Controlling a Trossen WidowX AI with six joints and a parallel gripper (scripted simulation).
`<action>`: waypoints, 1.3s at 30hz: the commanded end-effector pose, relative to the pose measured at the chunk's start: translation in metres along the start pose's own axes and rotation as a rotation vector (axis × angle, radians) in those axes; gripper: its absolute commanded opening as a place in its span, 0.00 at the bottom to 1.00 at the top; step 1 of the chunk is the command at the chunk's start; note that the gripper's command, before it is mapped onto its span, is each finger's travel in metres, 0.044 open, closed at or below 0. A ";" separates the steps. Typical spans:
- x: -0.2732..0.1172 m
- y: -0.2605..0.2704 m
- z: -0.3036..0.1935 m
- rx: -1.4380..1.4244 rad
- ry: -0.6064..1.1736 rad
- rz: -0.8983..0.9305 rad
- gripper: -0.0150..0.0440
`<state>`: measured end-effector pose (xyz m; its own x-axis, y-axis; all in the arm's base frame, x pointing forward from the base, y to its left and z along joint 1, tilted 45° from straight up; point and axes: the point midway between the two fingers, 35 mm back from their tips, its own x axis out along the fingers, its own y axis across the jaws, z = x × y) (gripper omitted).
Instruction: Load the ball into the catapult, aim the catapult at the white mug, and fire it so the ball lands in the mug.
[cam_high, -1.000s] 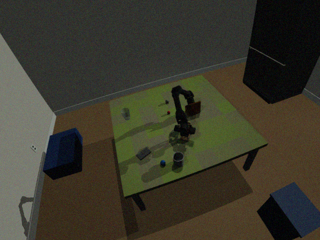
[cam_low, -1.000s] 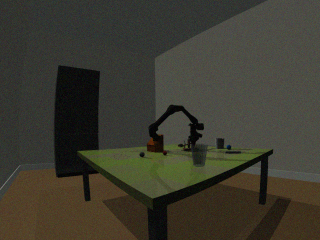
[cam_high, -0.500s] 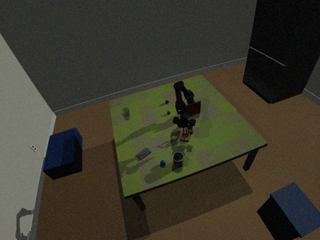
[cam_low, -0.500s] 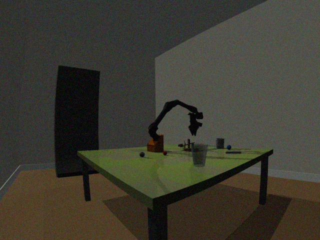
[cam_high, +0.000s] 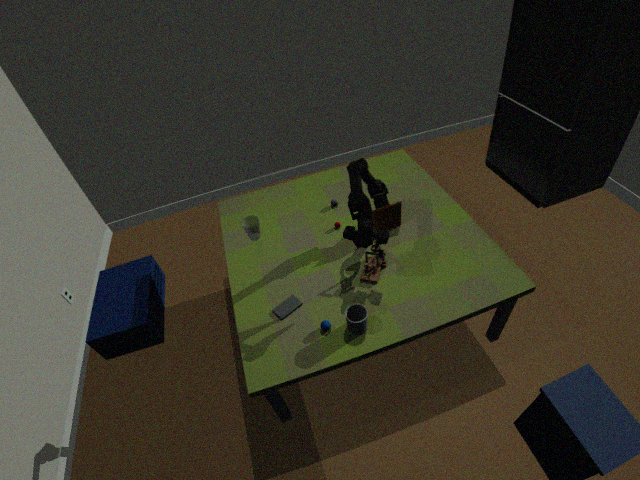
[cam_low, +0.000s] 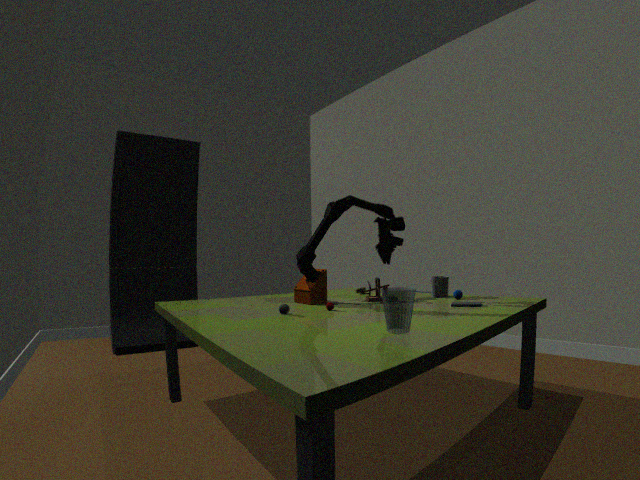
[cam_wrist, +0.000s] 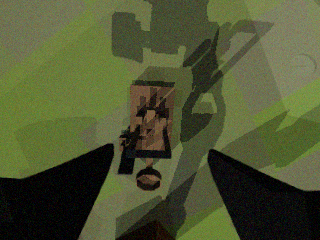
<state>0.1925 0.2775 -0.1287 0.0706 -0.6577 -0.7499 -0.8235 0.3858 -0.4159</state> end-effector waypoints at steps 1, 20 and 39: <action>0.008 -0.048 -0.013 0.086 0.008 0.017 0.76; 0.062 -0.228 -0.181 0.661 -0.017 0.016 0.76; 0.112 -0.242 -0.290 0.931 0.043 -0.043 0.76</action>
<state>0.2397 -0.0693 0.0430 0.0595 -0.6945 -0.7170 -0.0308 0.7167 -0.6967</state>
